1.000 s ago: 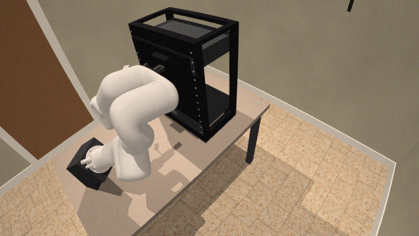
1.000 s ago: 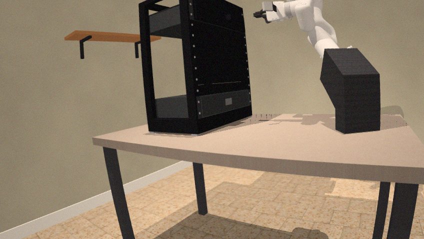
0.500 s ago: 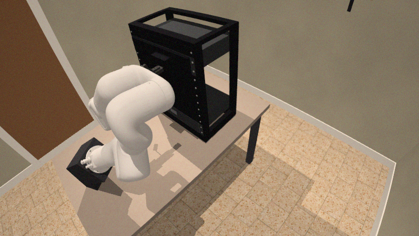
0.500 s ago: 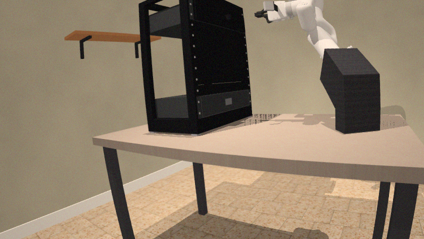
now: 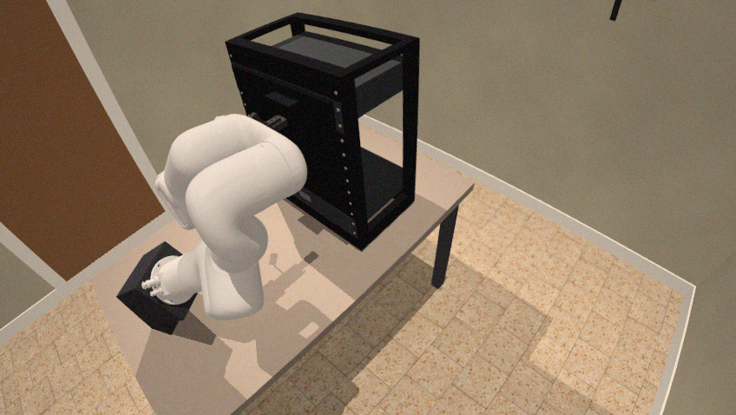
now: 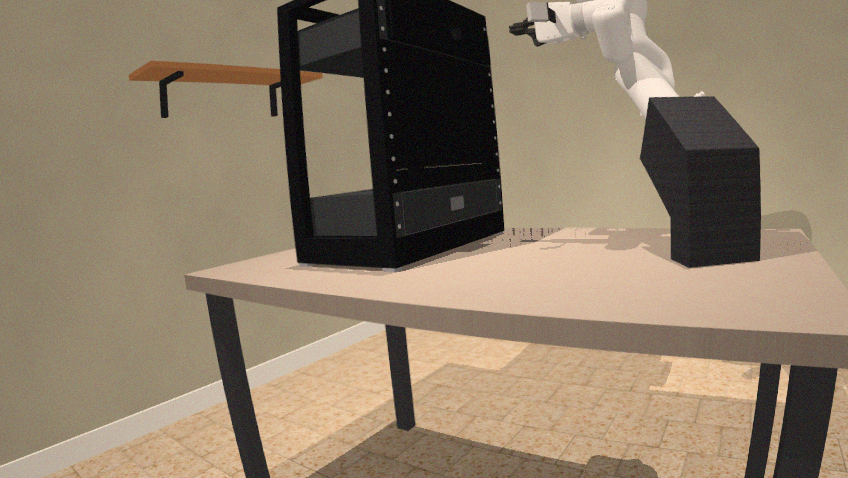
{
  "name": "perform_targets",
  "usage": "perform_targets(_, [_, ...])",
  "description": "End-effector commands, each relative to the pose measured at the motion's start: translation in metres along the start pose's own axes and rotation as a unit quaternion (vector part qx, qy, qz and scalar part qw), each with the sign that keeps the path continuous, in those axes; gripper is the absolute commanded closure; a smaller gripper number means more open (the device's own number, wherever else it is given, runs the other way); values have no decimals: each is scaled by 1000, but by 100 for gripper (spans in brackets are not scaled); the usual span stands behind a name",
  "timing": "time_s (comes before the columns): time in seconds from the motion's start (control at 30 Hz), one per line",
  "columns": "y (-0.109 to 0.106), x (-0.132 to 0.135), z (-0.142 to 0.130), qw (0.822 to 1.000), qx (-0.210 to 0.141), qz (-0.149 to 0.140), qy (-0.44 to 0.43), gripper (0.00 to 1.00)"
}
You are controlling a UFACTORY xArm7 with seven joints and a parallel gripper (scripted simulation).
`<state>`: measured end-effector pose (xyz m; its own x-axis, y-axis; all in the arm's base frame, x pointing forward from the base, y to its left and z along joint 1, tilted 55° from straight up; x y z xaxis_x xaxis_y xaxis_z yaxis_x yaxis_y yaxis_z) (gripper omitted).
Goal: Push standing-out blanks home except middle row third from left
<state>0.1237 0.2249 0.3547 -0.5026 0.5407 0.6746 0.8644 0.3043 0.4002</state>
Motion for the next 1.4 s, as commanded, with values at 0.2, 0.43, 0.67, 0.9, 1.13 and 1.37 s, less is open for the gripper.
perform_targets(0.2, [0, 1, 0, 1000, 0, -1, 1, 100])
perform_targets(0.43, [0, 1, 0, 1000, 0, -1, 1, 100])
perform_targets(0.67, [0, 1, 0, 1000, 0, -1, 1, 100])
perform_targets(0.9, [0, 1, 0, 1000, 0, -1, 1, 100])
perform_targets(1.13, [0, 1, 0, 1000, 0, -1, 1, 100])
perform_targets(1.37, [0, 1, 0, 1000, 0, -1, 1, 100])
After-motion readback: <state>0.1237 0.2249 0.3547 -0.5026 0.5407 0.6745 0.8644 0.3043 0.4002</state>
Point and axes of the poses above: the point where the finger pads meet when closed, its own y axis out along the fingers, its own x axis across the jaws, z = x × y, the point moved 6 cm from there along -y, back along the fingers, and after that the axes turned 9 degrees about y, right-handed, at the moved point
